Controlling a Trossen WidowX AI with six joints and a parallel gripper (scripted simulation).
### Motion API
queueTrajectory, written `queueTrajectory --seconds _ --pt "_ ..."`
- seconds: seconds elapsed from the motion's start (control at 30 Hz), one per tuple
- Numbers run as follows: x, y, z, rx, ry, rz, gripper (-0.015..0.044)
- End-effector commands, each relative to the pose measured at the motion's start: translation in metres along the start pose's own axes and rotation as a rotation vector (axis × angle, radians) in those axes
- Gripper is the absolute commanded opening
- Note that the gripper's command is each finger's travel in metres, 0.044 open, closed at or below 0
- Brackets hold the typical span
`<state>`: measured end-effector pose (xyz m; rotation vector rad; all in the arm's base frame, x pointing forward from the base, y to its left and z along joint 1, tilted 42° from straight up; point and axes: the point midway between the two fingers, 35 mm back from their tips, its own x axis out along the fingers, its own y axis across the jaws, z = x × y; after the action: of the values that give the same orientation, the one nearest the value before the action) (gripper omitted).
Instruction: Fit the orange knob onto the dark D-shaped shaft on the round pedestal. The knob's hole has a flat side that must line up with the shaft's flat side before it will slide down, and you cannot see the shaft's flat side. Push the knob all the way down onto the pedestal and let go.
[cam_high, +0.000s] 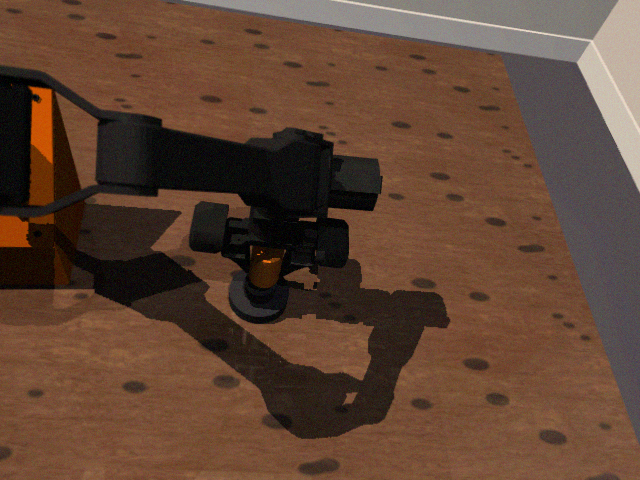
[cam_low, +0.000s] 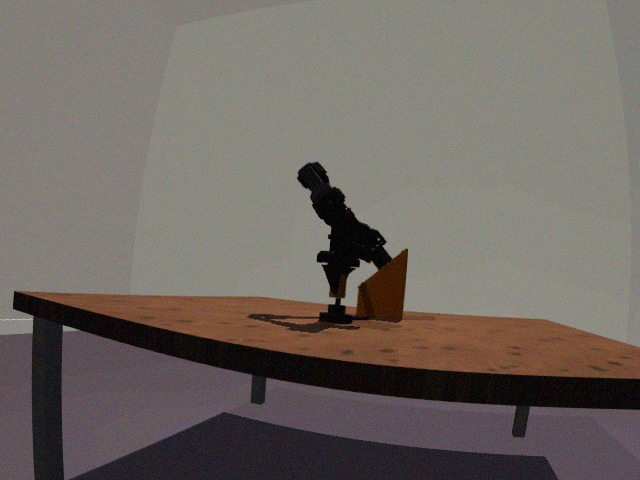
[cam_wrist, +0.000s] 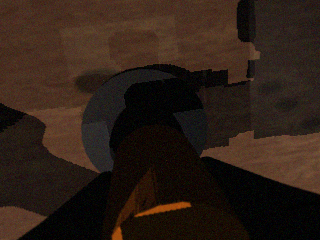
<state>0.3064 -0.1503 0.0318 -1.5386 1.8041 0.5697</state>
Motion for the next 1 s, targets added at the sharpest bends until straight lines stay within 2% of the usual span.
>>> queueTrajectory --seconds 0.0,0.97 --pt "-0.0014 -0.0005 0.0012 -0.008 0.001 -0.007 0.0000" --pt "0.0010 0.0020 0.0017 -0.008 0.001 -0.007 0.0000"
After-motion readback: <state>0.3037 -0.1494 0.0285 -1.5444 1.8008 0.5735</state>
